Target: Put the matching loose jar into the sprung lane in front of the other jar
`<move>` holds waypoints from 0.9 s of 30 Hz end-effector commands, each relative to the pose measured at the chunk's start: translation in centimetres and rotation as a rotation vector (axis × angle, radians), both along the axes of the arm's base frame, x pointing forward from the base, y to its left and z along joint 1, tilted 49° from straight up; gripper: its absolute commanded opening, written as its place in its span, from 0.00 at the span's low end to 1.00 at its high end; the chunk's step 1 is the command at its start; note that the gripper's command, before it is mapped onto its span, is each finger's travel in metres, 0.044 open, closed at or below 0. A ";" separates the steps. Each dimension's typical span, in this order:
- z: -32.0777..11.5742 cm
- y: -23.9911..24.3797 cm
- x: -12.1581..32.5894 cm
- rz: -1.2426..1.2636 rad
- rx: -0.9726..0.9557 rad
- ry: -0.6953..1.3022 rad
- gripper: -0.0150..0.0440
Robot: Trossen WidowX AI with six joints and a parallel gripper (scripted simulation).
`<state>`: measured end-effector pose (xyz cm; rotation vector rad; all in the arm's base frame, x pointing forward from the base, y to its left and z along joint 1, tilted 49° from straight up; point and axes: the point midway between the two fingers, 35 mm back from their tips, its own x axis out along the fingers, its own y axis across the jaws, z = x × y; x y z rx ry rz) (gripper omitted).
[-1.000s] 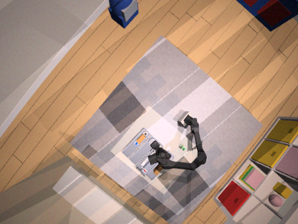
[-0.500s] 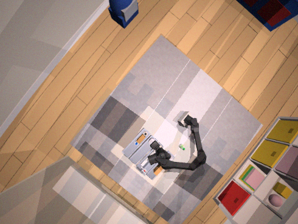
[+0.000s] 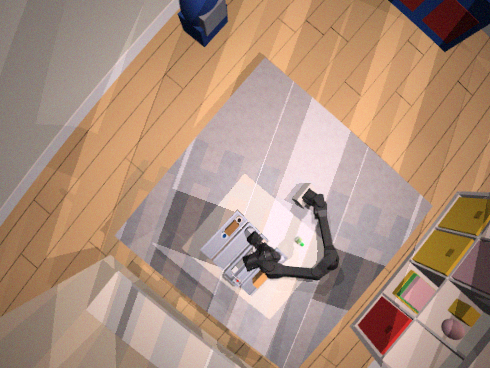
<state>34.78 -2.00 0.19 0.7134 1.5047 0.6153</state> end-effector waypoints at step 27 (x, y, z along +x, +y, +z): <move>-0.2 0.5 0.8 -0.014 0.007 -0.028 0.25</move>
